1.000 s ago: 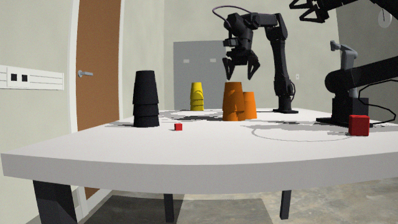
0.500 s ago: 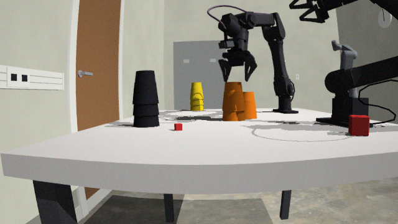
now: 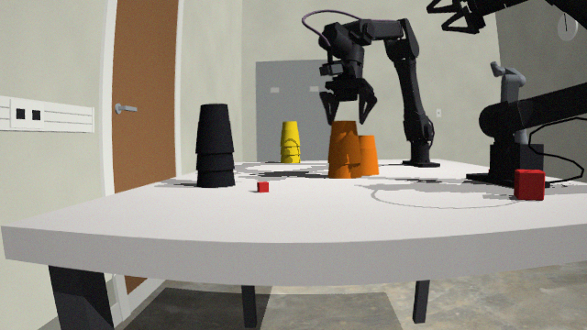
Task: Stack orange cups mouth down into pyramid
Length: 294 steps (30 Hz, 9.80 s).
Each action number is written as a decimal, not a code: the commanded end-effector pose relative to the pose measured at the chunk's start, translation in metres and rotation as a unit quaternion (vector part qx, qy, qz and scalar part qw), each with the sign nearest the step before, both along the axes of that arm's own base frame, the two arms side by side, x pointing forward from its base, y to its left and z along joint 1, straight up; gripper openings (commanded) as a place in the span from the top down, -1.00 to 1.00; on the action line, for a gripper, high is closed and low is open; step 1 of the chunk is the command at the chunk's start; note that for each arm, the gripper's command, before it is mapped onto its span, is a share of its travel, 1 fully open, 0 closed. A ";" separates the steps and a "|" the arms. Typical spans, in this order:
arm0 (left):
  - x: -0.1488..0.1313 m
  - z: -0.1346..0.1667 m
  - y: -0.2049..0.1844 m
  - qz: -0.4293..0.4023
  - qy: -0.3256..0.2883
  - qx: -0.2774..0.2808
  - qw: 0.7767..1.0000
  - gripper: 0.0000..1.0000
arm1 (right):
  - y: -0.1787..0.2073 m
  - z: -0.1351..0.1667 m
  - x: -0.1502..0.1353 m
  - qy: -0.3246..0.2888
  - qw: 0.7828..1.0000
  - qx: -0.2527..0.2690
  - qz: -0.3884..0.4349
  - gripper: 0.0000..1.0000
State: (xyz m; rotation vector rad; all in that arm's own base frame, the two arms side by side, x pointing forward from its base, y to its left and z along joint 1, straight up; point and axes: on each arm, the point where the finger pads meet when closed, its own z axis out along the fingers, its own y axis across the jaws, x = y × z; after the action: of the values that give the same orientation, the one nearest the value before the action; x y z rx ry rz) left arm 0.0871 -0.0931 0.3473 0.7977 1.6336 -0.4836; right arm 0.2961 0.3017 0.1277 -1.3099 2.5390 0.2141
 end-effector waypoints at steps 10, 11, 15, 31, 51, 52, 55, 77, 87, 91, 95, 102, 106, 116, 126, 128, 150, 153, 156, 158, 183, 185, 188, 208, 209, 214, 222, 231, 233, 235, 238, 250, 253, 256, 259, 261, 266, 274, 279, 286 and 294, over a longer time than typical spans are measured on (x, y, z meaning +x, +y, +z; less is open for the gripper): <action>-0.002 0.013 0.002 0.000 -0.013 -0.012 1.000 -1.00 | 0.009 -0.006 0.010 -0.014 1.000 0.015 -0.001 -0.65; -0.002 0.013 0.002 0.000 -0.013 -0.012 1.000 -1.00 | 0.010 -0.008 0.010 -0.014 1.000 0.015 -0.001 -0.65; -0.002 0.013 0.002 0.000 -0.013 -0.012 1.000 -1.00 | 0.012 -0.013 0.011 -0.014 1.000 0.015 -0.001 -0.65; -0.002 0.013 0.002 0.000 -0.013 -0.012 1.000 -1.00 | 0.015 -0.009 0.013 -0.021 1.000 0.023 -0.001 -0.56; -0.002 0.013 0.002 0.000 -0.013 -0.012 1.000 -1.00 | 0.012 -0.008 0.011 -0.020 1.000 0.023 0.000 -0.05; -0.002 0.013 0.002 0.000 -0.013 -0.012 1.000 -1.00 | 0.012 -0.008 0.011 -0.020 1.000 0.023 0.000 -0.05; -0.002 0.013 0.002 0.000 -0.013 -0.012 1.000 -1.00 | 0.012 -0.008 0.011 -0.020 1.000 0.023 0.000 0.40; -0.002 0.013 0.002 0.000 -0.013 -0.012 1.000 -1.00 | 0.011 0.030 0.010 -0.015 1.000 0.018 0.000 1.00; -0.002 0.013 0.002 0.000 -0.013 -0.012 1.000 -1.00 | 0.010 0.057 0.010 -0.015 1.000 0.018 0.000 1.00; -0.002 0.013 0.002 0.000 -0.013 -0.012 1.000 -1.00 | 0.010 0.067 0.010 -0.012 1.000 0.015 0.000 1.00; -0.002 0.013 0.002 0.000 -0.013 -0.012 1.000 -1.00 | 0.010 0.078 0.010 -0.012 1.000 0.015 0.000 1.00; -0.002 0.013 0.002 0.000 -0.013 -0.012 1.000 -1.00 | 0.011 0.093 0.011 -0.025 0.999 0.028 -0.001 1.00; -0.002 0.013 0.002 0.000 -0.013 -0.012 1.000 -1.00 | 0.010 0.090 0.009 -0.027 0.999 0.030 -0.002 1.00; -0.002 0.013 0.002 0.000 -0.013 -0.012 1.000 -1.00 | -0.016 0.083 -0.021 -0.013 1.000 0.012 -0.001 1.00; -0.002 0.013 0.002 0.000 -0.013 -0.012 1.000 -1.00 | -0.010 0.079 -0.015 -0.027 0.999 0.025 -0.002 1.00; -0.002 0.013 0.002 0.000 -0.013 -0.012 1.000 -1.00 | -0.011 0.074 -0.017 -0.024 0.999 0.022 -0.002 1.00; -0.002 0.013 0.002 0.000 -0.013 -0.012 1.000 -1.00 | -0.008 0.081 -0.018 -0.021 1.000 0.021 -0.001 1.00; -0.002 0.013 0.002 0.000 -0.013 -0.012 1.000 -1.00 | -0.008 0.077 -0.018 -0.022 1.000 0.021 0.000 1.00; -0.002 0.013 0.002 0.000 -0.013 -0.012 1.000 -1.00 | -0.009 0.073 -0.018 -0.019 1.000 0.018 0.000 1.00; -0.002 0.013 0.002 0.000 -0.013 -0.012 1.000 -1.00 | -0.009 0.069 -0.019 -0.018 1.000 0.017 0.000 1.00; -0.002 0.013 0.002 0.000 -0.013 -0.012 1.000 -1.00 | -0.014 0.054 -0.017 -0.017 1.000 0.017 0.002 1.00; -0.002 0.013 0.002 0.000 -0.013 -0.012 1.000 -1.00 | -0.014 0.053 -0.017 -0.017 1.000 0.017 0.002 1.00; -0.002 0.013 0.002 0.000 -0.013 -0.012 1.000 -1.00 | -0.014 0.052 -0.017 -0.017 1.000 0.017 0.002 1.00; -0.002 0.013 0.002 0.000 -0.013 -0.012 1.000 -1.00 | -0.019 0.070 -0.020 -0.016 1.000 0.017 0.001 -1.00; -0.002 0.013 0.002 0.000 -0.013 -0.012 1.000 -1.00 | -0.020 0.075 -0.021 -0.015 1.000 0.017 0.001 -1.00; -0.002 0.013 0.002 0.000 -0.013 -0.012 1.000 -1.00 | -0.029 0.106 -0.028 -0.014 1.000 0.018 0.002 -1.00; 0.009 0.031 0.000 0.018 -0.032 -0.037 0.999 -1.00 | -0.029 0.113 -0.020 -0.035 0.999 0.025 -0.016 -1.00; 0.109 0.101 -0.002 0.166 -0.101 -0.108 0.975 -1.00 | -0.034 0.116 -0.026 -0.092 0.993 0.061 -0.039 -1.00; 0.136 0.110 0.005 0.200 -0.113 -0.117 0.966 -1.00 | -0.037 0.116 -0.029 -0.098 0.992 0.065 -0.043 -1.00; 0.163 0.112 0.014 0.233 -0.117 -0.120 0.958 -1.00 | -0.039 0.115 -0.031 -0.103 0.991 0.067 -0.045 -1.00; 0.207 0.105 0.033 0.285 -0.115 -0.118 0.944 -1.00 | -0.042 0.114 -0.035 -0.106 0.991 0.069 -0.047 -1.00; 0.294 0.069 0.094 0.388 -0.091 -0.105 0.911 -1.00 | -0.044 0.115 -0.038 -0.108 0.990 0.072 -0.045 -1.00; 0.294 0.064 0.096 0.392 -0.084 -0.101 0.911 -1.00 | -0.044 0.115 -0.038 -0.108 0.991 0.072 -0.045 -1.00; 0.294 0.064 0.095 0.390 -0.084 -0.101 0.911 -1.00 | -0.044 0.115 -0.038 -0.108 0.991 0.072 -0.045 -1.00; 0.294 0.064 0.095 0.390 -0.085 -0.099 0.912 -1.00 | -0.044 0.115 -0.038 -0.108 0.991 0.072 -0.045 -1.00; 0.294 0.064 0.095 0.390 -0.085 -0.099 0.912 -1.00 | -0.045 0.112 -0.038 -0.101 0.992 0.066 -0.044 -1.00; 0.294 0.064 0.095 0.390 -0.085 -0.099 0.912 -1.00 | -0.055 0.129 -0.019 -0.158 0.981 0.090 -0.068 -1.00; 0.294 0.064 0.095 0.390 -0.085 -0.099 0.912 -1.00 | -0.108 0.172 0.007 -0.261 0.944 0.149 -0.137 -1.00; 0.294 0.064 0.095 0.390 -0.085 -0.099 0.912 -1.00 | -0.152 0.209 0.027 -0.342 0.898 0.201 -0.191 -1.00; 0.294 0.064 0.095 0.390 -0.085 -0.099 0.912 -1.00 | -0.218 0.254 0.051 -0.442 0.815 0.254 -0.275 -1.00; 0.294 0.064 0.095 0.390 -0.085 -0.099 0.912 -1.00 | -0.264 0.276 0.073 -0.498 0.753 0.276 -0.330 -1.00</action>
State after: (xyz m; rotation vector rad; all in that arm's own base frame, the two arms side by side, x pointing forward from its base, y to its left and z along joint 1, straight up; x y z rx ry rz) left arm 0.3848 0.0010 0.3968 -0.0003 1.6069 0.0019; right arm 0.3561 0.0477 0.3781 -0.1803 1.7456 0.0298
